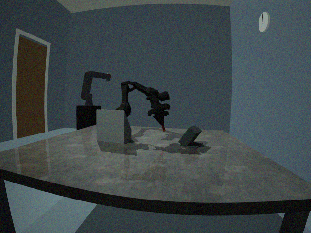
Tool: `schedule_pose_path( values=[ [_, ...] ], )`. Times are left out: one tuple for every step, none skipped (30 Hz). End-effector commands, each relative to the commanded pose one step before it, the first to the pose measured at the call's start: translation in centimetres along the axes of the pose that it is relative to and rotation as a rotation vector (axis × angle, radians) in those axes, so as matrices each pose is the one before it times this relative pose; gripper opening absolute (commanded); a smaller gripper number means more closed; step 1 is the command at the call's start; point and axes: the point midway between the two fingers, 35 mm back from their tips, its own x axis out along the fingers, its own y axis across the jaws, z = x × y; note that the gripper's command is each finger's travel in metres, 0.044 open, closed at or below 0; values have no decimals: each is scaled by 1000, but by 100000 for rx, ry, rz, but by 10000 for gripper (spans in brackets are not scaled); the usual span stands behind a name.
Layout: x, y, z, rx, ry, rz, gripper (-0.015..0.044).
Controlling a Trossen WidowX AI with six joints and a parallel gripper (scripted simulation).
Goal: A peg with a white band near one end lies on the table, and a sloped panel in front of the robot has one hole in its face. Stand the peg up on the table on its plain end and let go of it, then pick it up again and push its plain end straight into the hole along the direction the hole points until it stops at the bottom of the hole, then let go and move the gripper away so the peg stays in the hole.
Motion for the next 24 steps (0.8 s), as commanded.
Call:
schedule_pose_path(
  values=[
    [257,-200,218,2044,-2759,-347,0],
    [39,-9,89,404,-734,28,0],
    [38,-8,88,407,-735,36,0],
    [38,-7,88,410,-735,43,0],
    [37,-5,88,413,-736,50,0],
    [37,-4,87,415,-737,58,0],
    [36,-3,87,418,-737,65,0],
    [35,-2,87,421,-738,72,0],
    [35,-1,86,424,-738,80,0],
    [34,0,86,427,-739,87,0],
    [33,1,86,430,-739,95,0],
    [33,2,85,433,-739,102,0],
    [32,3,85,436,-739,109,0],
    [32,4,85,438,-739,117,0],
    [31,5,84,441,-739,124,0],
    [30,6,84,444,-739,132,0],
    [30,7,83,447,-739,139,0],
    [29,8,83,450,-739,146,0],
    [28,9,83,453,-738,154,0],
    [28,10,82,456,-738,161,0],
    [27,11,82,459,-737,168,0],
    [26,12,81,462,-737,176,0],
    [25,13,81,465,-736,183,0],
    [25,14,81,468,-735,191,0]
  ],
)
